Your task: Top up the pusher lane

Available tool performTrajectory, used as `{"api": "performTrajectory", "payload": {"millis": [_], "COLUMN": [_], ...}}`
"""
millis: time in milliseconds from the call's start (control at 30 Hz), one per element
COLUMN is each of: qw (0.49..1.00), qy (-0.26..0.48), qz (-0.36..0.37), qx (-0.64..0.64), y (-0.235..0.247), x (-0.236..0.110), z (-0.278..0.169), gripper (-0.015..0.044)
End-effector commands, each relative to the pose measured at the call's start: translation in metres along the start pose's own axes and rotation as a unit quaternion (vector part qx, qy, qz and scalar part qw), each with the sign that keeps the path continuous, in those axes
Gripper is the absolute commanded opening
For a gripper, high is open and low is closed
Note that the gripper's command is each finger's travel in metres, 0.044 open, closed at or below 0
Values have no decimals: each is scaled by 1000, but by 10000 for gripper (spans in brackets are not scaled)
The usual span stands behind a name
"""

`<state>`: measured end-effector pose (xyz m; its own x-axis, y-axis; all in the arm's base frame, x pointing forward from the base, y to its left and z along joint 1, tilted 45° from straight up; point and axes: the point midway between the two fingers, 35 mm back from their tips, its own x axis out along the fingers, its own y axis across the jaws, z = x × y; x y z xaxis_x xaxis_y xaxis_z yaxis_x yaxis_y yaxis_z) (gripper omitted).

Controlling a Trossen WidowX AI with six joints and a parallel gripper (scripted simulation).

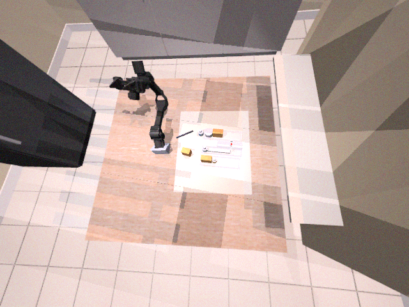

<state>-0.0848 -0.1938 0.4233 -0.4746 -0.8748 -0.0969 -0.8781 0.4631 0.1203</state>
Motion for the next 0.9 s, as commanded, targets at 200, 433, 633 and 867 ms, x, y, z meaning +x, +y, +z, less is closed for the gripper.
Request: {"api": "performTrajectory", "payload": {"millis": [200, 433, 633, 867], "qw": [940, 729, 536, 276], "qy": [-54, -2, 86, 226], "qz": [-192, -422, -542, -639], "qx": [-276, -539, -642, -682], "y": [-83, -182, -236, -283], "x": [26, 10, -23, -80], "z": [35, 85, 119, 160], "gripper": [440, 440, 440, 440]}}
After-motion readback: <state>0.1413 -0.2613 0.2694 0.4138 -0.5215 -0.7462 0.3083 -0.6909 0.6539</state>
